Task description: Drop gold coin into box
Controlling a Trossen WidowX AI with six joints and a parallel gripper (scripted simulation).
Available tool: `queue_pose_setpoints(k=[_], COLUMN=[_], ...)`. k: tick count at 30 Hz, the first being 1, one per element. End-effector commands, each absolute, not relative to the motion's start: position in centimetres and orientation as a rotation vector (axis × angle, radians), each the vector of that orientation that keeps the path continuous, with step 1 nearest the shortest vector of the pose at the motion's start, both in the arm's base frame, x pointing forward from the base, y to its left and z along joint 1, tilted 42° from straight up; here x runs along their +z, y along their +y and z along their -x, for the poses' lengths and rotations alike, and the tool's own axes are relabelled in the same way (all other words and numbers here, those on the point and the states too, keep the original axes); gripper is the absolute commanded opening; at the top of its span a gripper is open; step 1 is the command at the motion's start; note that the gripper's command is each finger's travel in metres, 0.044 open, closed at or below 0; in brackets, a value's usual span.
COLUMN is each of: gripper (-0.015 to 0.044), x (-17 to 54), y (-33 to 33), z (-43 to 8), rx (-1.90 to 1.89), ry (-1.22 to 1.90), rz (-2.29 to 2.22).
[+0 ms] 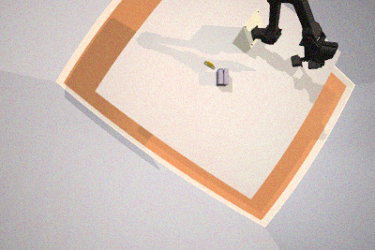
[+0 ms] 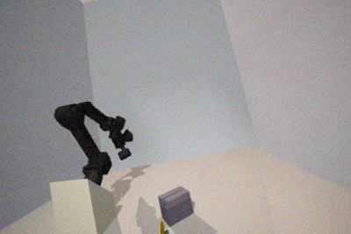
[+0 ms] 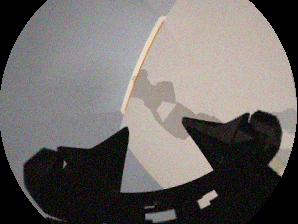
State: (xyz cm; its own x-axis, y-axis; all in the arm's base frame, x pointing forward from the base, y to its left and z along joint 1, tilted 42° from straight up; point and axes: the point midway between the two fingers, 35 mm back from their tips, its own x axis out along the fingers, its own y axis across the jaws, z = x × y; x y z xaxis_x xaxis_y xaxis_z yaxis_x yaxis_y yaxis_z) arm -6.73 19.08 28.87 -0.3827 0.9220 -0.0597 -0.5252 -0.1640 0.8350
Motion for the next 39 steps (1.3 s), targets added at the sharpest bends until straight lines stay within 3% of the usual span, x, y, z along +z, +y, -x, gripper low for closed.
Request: queue_pose_setpoints(k=[1, 9, 16, 23, 32, 39], gripper=[0.0374, 0.0164, 0.0161, 0.0161, 0.0161, 0.0161], x=[28.8, 25.1, 20.9, 16.2, 9.9, 4.9], y=[19.2, 24.3, 25.9, 23.5, 15.8, 7.6], z=[6.6, -0.5, -9.8, -19.0, -27.6, -31.1], rx=[1.745, 1.516, 1.342, 1.275, 1.329, 1.436], ry=[0.981, 0.695, 0.630, 0.698, 0.814, 0.819], rz=[-0.575, -0.089, 0.343, 0.650, 0.812, 0.822])
